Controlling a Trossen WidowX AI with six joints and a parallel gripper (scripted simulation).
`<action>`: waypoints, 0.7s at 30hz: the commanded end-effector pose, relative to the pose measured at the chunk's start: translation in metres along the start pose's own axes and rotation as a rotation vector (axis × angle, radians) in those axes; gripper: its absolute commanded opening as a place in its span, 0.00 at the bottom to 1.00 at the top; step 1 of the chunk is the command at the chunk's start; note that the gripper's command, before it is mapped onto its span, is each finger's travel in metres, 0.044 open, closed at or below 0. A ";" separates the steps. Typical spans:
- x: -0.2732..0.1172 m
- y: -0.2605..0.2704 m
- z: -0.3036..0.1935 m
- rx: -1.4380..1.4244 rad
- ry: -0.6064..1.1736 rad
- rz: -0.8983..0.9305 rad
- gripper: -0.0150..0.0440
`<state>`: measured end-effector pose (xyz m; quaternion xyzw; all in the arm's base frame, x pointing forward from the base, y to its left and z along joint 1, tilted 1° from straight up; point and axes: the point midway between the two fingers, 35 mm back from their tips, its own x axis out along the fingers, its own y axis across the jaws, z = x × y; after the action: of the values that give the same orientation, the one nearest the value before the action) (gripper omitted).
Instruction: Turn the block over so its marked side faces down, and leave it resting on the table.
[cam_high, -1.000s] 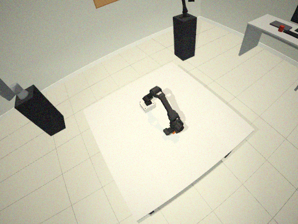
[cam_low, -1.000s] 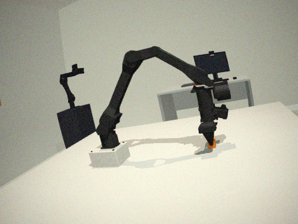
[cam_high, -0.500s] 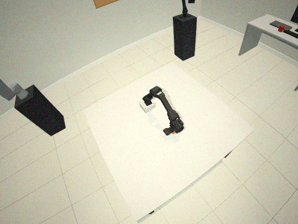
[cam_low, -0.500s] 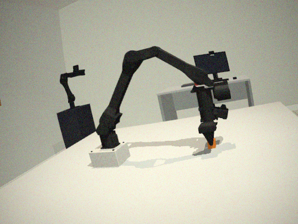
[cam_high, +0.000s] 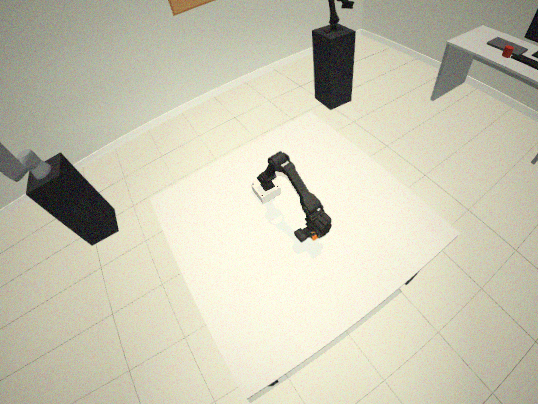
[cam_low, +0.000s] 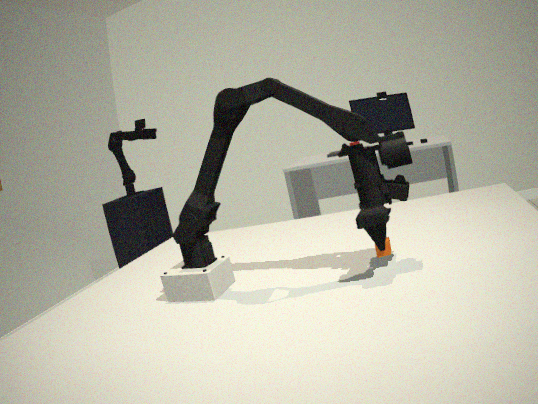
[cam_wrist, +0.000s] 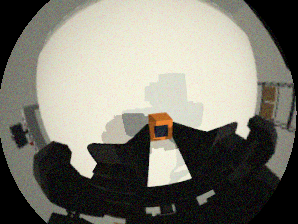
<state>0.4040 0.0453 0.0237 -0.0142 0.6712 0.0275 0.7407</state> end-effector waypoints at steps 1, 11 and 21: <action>0.002 0.000 0.000 -0.004 -0.050 -0.001 0.25; 0.006 0.000 0.001 -0.005 -0.194 -0.002 0.25; 0.007 0.000 -0.002 -0.002 -0.331 0.000 0.25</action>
<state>0.4033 0.0461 0.0143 -0.0119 0.5575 0.0322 0.8295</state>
